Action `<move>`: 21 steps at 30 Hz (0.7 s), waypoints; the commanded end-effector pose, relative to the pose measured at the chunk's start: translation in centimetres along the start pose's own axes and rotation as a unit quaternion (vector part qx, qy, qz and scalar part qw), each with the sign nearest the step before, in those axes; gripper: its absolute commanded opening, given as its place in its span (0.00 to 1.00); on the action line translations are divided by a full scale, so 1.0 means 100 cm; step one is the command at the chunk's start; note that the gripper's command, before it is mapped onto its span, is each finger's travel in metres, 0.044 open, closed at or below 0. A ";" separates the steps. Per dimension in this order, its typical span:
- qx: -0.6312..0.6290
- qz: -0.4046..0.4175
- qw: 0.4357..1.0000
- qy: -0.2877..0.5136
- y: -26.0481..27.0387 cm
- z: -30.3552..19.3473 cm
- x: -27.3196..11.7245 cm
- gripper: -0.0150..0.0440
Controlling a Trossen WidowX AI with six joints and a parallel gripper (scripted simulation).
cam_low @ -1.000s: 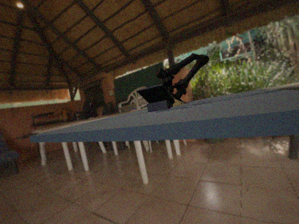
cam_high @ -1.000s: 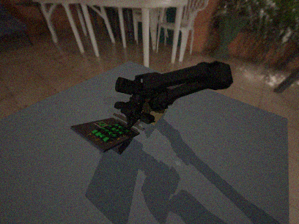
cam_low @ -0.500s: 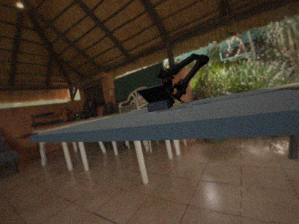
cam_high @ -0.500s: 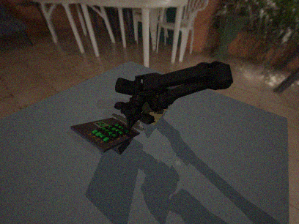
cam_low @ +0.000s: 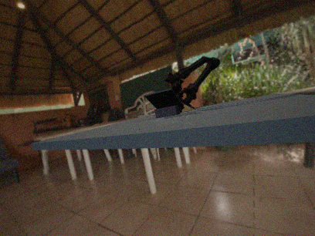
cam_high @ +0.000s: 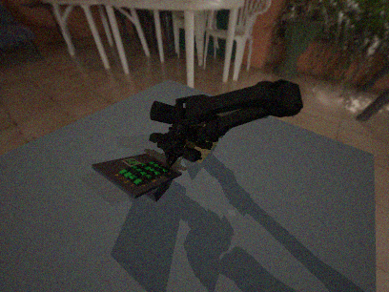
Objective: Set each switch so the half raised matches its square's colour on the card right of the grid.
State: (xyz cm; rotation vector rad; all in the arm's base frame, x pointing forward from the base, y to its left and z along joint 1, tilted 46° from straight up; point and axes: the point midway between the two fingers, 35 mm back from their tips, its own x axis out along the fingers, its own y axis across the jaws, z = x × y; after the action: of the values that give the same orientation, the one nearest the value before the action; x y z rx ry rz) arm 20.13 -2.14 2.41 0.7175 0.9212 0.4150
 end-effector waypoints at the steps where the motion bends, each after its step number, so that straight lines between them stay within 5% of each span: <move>1: -0.003 -0.010 1.000 0.004 -0.005 0.003 -0.019 0.25; 6: 0.000 -0.002 1.000 0.012 -0.001 0.002 -0.061 0.25; 13: 0.000 -0.001 1.000 0.012 -0.002 0.003 -0.062 0.25; 21: -0.002 -0.003 1.000 0.011 -0.061 0.003 -0.063 0.25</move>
State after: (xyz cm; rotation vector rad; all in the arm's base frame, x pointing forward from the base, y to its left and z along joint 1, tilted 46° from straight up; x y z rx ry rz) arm 17.14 -8.82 3.26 0.7161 0.9439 0.4190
